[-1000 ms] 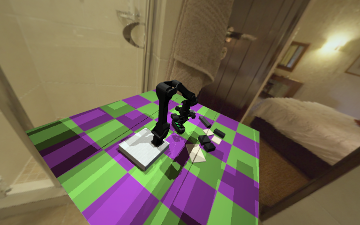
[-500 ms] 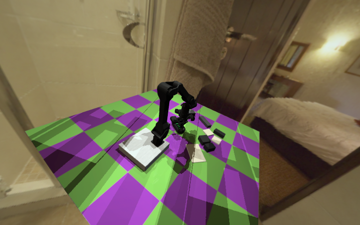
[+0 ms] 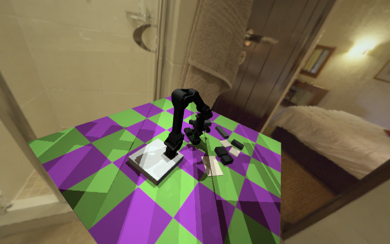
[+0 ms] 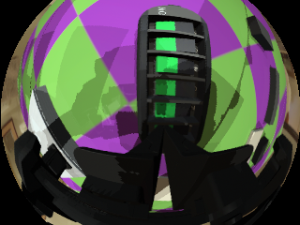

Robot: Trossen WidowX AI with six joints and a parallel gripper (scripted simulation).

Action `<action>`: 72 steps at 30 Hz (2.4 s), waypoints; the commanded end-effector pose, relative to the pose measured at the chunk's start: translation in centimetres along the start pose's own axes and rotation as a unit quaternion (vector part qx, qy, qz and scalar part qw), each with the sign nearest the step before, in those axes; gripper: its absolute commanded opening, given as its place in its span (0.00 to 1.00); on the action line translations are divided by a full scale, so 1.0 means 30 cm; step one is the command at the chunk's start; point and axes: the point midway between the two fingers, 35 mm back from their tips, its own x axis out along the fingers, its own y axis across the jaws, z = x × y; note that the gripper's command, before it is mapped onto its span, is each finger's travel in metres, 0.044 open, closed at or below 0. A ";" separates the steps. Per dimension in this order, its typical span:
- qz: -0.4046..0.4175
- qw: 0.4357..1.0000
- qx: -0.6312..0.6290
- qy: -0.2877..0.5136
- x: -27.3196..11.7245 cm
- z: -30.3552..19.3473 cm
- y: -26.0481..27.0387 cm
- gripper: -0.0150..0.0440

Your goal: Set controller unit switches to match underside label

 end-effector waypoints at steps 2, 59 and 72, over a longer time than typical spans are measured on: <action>0.001 1.000 0.002 0.003 0.005 -0.003 0.002 0.25; 0.001 1.000 0.002 0.002 0.005 0.064 0.002 0.25; 0.001 1.000 0.002 0.002 -0.144 0.065 0.001 0.25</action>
